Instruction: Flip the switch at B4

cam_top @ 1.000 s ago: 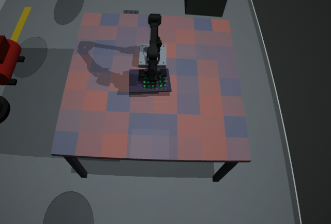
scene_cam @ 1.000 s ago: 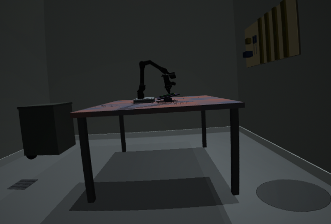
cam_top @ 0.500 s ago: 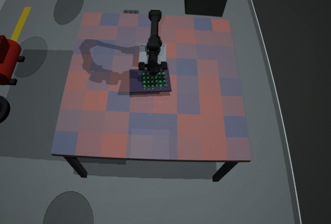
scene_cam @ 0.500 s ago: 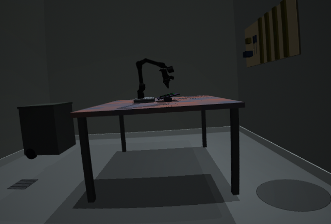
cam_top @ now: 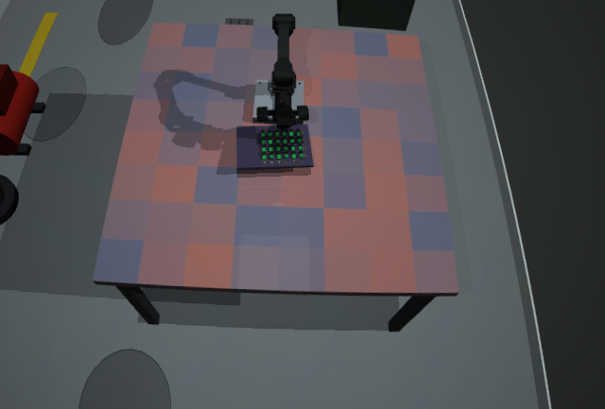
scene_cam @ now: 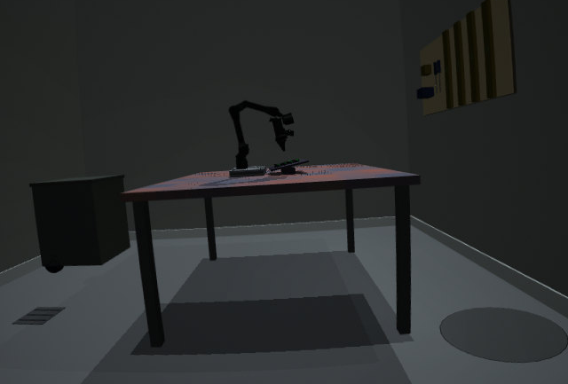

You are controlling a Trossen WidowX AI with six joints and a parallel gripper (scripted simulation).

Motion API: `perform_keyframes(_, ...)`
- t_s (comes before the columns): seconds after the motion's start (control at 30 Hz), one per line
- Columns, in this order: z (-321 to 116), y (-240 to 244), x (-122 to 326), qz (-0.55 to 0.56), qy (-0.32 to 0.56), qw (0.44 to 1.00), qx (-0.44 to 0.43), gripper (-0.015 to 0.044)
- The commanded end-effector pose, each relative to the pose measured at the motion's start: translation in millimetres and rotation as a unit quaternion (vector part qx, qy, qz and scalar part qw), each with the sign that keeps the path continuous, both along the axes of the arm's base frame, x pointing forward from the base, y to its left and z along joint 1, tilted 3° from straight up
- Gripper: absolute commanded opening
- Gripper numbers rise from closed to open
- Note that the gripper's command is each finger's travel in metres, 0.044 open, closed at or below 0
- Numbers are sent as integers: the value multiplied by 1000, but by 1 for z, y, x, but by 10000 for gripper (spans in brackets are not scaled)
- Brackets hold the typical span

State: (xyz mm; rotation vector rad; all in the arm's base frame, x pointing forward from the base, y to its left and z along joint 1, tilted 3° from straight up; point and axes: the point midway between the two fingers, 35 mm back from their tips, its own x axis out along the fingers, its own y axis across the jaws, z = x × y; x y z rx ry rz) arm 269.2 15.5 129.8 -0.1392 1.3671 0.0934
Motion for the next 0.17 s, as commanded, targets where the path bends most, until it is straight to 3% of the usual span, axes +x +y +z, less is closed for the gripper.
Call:
perform_keyframes(0.0, -1, 0, -2, -2, 2, 1000, -2, 0)
perform_keyframes(0.13, -1, 0, -2, -2, 2, 1000, -2, 0)
